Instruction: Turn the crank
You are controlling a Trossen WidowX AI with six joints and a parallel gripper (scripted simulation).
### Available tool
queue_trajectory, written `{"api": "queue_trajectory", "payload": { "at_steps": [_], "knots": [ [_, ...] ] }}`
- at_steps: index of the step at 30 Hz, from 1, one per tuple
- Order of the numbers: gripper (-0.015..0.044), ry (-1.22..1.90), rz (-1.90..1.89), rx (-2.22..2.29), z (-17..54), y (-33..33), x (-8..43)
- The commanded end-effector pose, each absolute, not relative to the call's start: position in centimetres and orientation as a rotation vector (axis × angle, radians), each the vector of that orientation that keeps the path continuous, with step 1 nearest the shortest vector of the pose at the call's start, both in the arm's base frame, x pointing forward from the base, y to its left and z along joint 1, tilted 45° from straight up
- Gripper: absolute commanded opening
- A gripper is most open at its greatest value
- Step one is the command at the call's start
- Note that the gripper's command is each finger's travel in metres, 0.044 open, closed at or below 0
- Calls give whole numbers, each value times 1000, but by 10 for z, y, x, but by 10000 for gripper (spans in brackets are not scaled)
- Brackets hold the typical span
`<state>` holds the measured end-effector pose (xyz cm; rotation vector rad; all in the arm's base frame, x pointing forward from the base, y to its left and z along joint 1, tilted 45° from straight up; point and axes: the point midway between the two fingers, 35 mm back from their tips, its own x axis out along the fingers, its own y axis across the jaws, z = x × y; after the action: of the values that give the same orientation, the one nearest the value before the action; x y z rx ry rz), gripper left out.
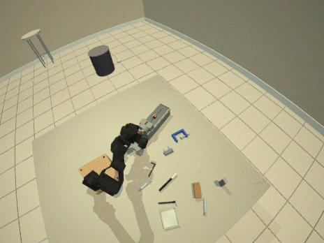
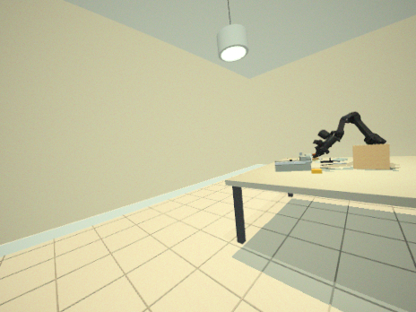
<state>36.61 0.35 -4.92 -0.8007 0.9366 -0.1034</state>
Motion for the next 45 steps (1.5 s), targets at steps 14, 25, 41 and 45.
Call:
{"api": "queue_trajectory", "payload": {
  "at_steps": [14,25,41,45],
  "knots": [
    [0,939,-126,-797,-54,-17,367],
    [0,939,-126,-798,-63,-26,365],
    [0,939,-126,-798,-67,-27,365],
    [0,939,-126,-798,-67,-27,364]
  ]
}}
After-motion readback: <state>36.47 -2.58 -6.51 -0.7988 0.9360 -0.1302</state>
